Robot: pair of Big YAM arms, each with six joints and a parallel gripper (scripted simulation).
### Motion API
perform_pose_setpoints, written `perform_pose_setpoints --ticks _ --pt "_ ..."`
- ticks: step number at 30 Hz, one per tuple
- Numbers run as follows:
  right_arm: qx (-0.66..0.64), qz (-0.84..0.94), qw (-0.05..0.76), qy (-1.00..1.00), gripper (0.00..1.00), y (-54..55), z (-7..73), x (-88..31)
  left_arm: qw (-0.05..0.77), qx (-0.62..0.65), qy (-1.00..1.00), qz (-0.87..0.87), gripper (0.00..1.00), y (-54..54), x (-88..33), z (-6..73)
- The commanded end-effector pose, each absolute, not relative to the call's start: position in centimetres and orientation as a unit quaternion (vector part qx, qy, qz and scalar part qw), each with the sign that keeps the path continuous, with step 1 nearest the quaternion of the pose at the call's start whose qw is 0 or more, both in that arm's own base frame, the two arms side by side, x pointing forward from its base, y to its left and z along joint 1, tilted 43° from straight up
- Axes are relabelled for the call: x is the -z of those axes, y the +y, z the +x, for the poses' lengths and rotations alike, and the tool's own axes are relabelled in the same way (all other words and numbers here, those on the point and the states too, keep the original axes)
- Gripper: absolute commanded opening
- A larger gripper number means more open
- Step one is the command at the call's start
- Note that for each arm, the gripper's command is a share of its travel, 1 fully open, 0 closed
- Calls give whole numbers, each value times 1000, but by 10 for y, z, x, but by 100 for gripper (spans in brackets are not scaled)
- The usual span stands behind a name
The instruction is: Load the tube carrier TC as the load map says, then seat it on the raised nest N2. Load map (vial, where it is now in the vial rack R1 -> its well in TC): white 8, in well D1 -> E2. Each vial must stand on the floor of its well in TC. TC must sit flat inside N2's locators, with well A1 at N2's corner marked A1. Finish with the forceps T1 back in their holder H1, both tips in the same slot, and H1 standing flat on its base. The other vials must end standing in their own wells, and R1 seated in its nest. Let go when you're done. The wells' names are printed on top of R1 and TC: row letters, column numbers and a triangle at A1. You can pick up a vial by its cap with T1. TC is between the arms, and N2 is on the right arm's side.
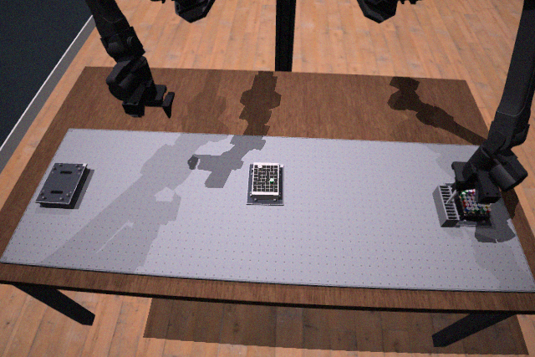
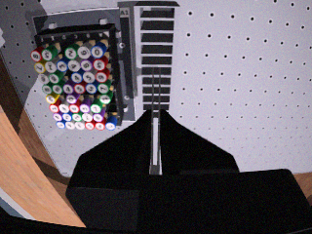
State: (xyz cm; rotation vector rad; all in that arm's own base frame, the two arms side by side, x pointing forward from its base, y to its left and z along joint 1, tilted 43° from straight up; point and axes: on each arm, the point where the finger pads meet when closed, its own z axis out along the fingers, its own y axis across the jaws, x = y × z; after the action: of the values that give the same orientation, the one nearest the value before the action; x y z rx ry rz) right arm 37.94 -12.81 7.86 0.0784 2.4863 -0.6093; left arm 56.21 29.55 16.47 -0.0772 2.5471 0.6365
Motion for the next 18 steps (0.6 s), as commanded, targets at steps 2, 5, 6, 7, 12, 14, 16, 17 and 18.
perform_pose_setpoints --ticks 2,5,6,7,12,14,16,17,18 --pt "229 23 292 928 100 -127 383 -84 255 -237 937 -29 7 308 -159 571" --pt "229 23 292 928 100 -127 383 -84 250 -235 939 -29 7 308 -154 568" --pt "229 23 292 928 100 -127 383 -84 251 -235 939 -29 7 308 -154 569" --pt "229 23 292 928 100 -127 383 -84 252 -236 938 -29 7 308 -155 570" --pt "229 23 292 928 100 -127 383 -84 253 -236 938 -29 7 309 -155 571" --pt "229 23 292 928 100 -127 383 -84 252 -236 938 -29 7 309 -153 571" --pt "229 23 292 928 100 -127 383 -84 252 -236 938 -29 7 309 -153 571" --pt "229 23 292 928 100 -127 383 -84 252 -236 938 -29 7 309 -154 571" --pt "229 23 292 928 100 -127 383 -84 254 -236 937 -30 7 310 -155 572"
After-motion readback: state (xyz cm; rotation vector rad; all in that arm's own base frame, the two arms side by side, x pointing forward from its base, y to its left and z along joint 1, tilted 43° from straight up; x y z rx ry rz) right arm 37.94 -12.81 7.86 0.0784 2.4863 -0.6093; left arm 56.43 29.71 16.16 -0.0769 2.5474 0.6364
